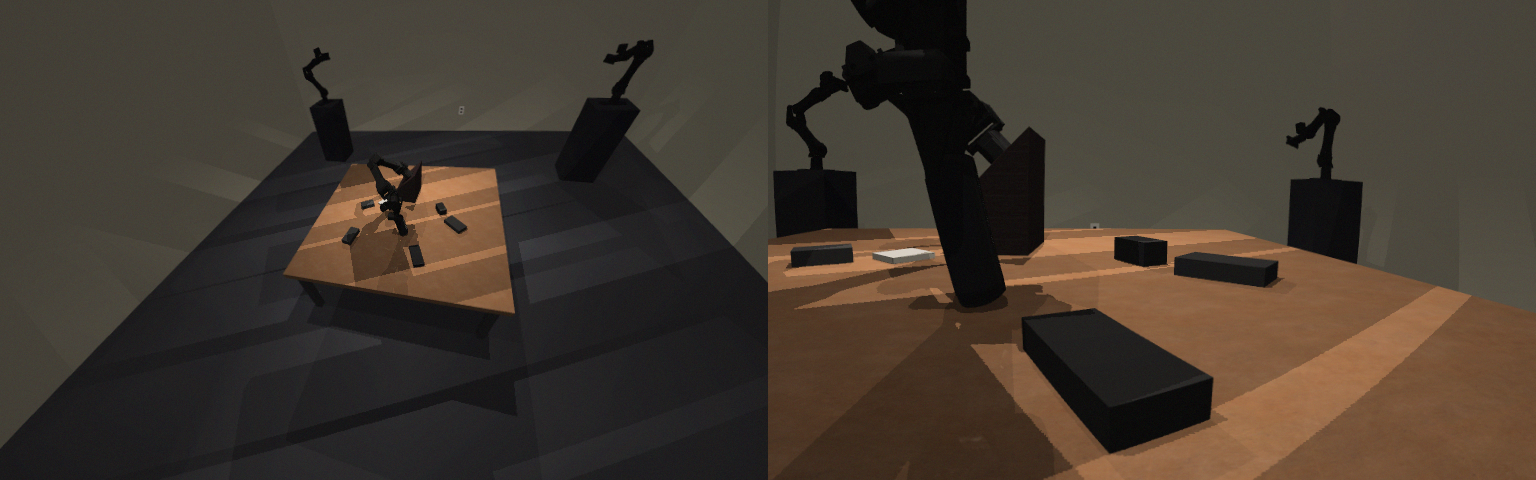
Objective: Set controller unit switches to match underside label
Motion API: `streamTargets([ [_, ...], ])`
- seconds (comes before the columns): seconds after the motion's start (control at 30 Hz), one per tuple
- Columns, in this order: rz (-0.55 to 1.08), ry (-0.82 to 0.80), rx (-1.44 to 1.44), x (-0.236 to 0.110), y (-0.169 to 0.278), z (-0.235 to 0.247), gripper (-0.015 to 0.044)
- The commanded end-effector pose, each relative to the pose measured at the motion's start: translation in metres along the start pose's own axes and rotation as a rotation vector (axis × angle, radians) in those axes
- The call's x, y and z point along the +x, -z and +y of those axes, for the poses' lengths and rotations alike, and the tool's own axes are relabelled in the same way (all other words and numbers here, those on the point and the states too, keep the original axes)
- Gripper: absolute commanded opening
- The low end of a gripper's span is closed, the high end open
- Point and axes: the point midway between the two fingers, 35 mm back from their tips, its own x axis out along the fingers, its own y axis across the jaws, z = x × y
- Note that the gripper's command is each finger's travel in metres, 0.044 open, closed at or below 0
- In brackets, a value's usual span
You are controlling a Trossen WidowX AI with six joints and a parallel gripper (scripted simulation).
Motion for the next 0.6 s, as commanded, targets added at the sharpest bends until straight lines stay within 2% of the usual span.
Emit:
streamTargets([
  [0.0, -0.021, 0.006, 0.004, 0.004, -0.008, 0.0, 0.0338],
  [0.57, -0.061, 0.006, 0.004, 0.007, -0.02, 0.0, 0.0338],
])
